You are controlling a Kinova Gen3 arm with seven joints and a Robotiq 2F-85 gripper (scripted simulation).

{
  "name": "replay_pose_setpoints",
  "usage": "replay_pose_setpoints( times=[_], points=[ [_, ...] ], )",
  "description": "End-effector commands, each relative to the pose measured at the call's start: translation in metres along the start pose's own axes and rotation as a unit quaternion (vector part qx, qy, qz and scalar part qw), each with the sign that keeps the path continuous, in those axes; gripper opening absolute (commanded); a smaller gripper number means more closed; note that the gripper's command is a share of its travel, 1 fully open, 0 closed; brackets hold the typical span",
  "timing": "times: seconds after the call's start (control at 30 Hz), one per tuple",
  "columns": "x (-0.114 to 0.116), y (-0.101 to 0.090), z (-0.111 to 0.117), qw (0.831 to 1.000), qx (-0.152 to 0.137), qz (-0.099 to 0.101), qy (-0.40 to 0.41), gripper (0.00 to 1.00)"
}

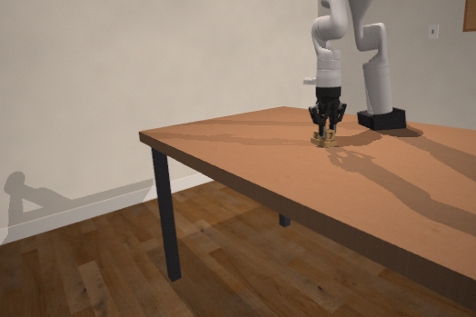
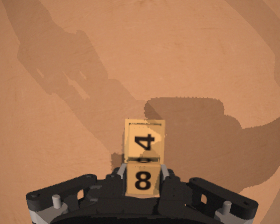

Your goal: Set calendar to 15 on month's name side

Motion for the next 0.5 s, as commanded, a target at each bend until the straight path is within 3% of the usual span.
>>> replay_pose_setpoints(
  times=[0.0,0.47],
  points=[
    [-0.0001,0.001,0.0004,1.0,0.0,0.0,0.0,0.28],
    [-0.0001,0.0063,0.0004,1.0,0.0,0.0,0.0,0.28]
  ],
)
Point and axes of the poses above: the point where the finger pads meet when closed, its own y axis out along the fingers, its own x axis across the jaws, z = x × y, the point moved 3 cm from there along -y, back along the fingers
